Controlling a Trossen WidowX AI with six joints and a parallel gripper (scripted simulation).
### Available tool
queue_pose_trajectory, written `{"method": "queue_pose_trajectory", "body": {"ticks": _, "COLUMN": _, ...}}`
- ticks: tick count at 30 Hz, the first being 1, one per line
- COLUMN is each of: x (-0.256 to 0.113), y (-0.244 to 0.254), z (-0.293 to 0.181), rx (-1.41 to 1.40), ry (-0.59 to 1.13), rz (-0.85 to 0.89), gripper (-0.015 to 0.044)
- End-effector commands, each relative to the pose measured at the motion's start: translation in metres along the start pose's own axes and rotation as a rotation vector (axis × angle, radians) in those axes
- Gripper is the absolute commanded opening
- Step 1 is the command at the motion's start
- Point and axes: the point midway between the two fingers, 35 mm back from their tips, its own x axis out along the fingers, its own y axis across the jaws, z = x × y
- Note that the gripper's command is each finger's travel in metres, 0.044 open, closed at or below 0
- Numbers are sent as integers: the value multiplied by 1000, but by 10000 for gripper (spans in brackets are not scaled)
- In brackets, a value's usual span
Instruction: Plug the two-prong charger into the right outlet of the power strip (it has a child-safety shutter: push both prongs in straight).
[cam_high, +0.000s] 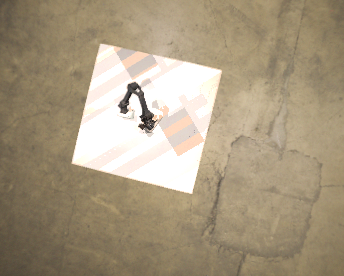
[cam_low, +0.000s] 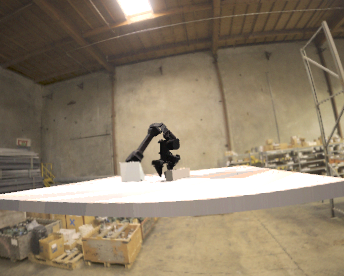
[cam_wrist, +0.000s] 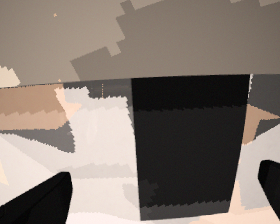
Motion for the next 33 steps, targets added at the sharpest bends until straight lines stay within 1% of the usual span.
{"method": "queue_pose_trajectory", "body": {"ticks": 1, "x": 0, "y": -1, "z": -5, "rx": -6, "ry": -2, "rz": -3, "gripper": 440}}
{"method": "queue_pose_trajectory", "body": {"ticks": 33, "x": 4, "y": -1, "z": -43, "rx": -5, "ry": -1, "rz": -3, "gripper": 440}}
